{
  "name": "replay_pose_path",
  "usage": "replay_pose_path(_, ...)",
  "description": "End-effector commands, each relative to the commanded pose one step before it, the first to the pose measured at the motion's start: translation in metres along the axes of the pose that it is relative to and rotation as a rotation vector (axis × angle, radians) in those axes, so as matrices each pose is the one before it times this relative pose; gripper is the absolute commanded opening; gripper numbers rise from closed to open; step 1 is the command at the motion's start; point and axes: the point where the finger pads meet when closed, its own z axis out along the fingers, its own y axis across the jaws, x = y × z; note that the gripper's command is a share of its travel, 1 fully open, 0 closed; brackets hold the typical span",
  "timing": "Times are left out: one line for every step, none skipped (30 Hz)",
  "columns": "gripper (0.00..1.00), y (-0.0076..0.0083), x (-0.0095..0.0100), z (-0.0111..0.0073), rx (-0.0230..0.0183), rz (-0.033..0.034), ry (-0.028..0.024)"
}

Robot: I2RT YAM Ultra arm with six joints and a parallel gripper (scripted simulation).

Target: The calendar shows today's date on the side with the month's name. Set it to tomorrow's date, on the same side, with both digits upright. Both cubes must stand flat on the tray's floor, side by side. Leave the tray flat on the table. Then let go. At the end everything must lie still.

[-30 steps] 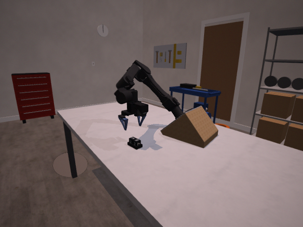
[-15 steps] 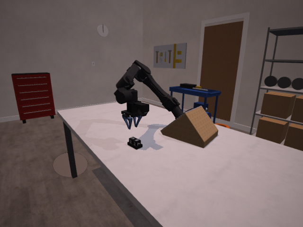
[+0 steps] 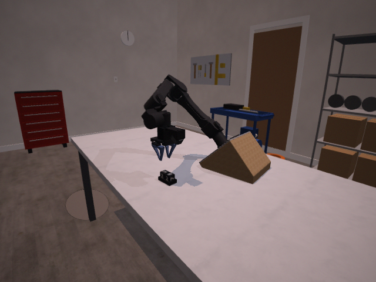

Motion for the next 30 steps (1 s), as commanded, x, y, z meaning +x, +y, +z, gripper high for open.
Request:
replay_pose_path(0.47,-0.00161,-0.00051,-0.00428,0.0137,0.0001,-0.00327)
replay_pose_path(0.47,0.0,0.0,0.0,0.0,0.0,0.0)
replay_pose_path(0.47,0.0,0.0,0.0,0.0,0.0,0.0)
replay_pose_path(0.47,0.0,0.0,0.0,0.0,0.0,0.0)
replay_pose_path(0.47,0.0,0.0,0.0,0.0,0.0,0.0)
replay_pose_path(0.47,0.0,0.0,0.0,0.0,0.0,0.0)
replay_pose_path(0.47,0.0,0.0,0.0,0.0,0.0,0.0)
replay_pose_path(0.47,0.0,0.0,0.0,0.0,0.0,0.0)
replay_pose_path(0.47,0.0,0.0,0.00002,0.0,0.0,0.0)
replay_pose_path(0.47,0.0,0.0,0.00004,0.0,0.0,0.0)
replay_pose_path(0.47,0.0,0.0,0.00008,0.0,0.0,-0.00001)
replay_pose_path(0.47,0.0,0.0,0.00013,0.00001,-0.00001,-0.00001)
replay_pose_path(0.47,0.0,0.0,0.00018,0.00001,-0.00001,-0.00001)
replay_pose_path(0.47,0.0,0.0,0.00024,0.00001,-0.00001,-0.00002)
replay_pose_path(0.47,0.0,0.0,0.00031,0.00002,-0.00002,-0.00002)
replay_pose_path(0.47,0.0,0.00001,0.00039,0.00002,-0.00002,-0.00003)
replay_pose_path(0.47,0.0,0.00001,0.00046,0.00003,-0.00003,-0.00003)
replay_pose_path(0.47,0.0,0.00001,0.00055,0.00003,-0.00003,-0.00004)
replay_pose_path(0.47,0.0,0.00001,0.00063,0.00004,-0.00004,-0.00004)
replay_pose_path(0.47,0.0,0.00001,0.00071,0.00004,-0.00004,-0.00005)
replay_pose_path(0.47,0.0,0.00002,0.00079,0.00005,-0.00004,-0.00005)
replay_pose_path(0.47,0.0,0.0,0.0,0.0,0.0,0.0)
replay_pose_path(0.47,0.0,0.0,0.0,0.0,0.0,0.0)
replay_pose_path(0.47,0.0,0.00002,0.00089,0.00002,-0.00002,-0.00001)
replay_pose_path(0.47,0.0,0.00002,0.00098,0.0,0.0,0.00001)
replay_pose_path(0.47,0.0,0.00002,0.00106,0.0,0.0,0.00002)
replay_pose_path(0.47,0.0,0.00002,0.00114,0.0,0.0,0.00002)
replay_pose_path(0.47,0.00001,0.00003,0.00122,0.0,0.0,0.00003)
replay_pose_path(0.47,-0.00001,0.00002,0.00129,0.00001,0.0,0.00001)
replay_pose_path(0.47,0.0,0.00002,0.00135,0.00001,0.0,0.00002)
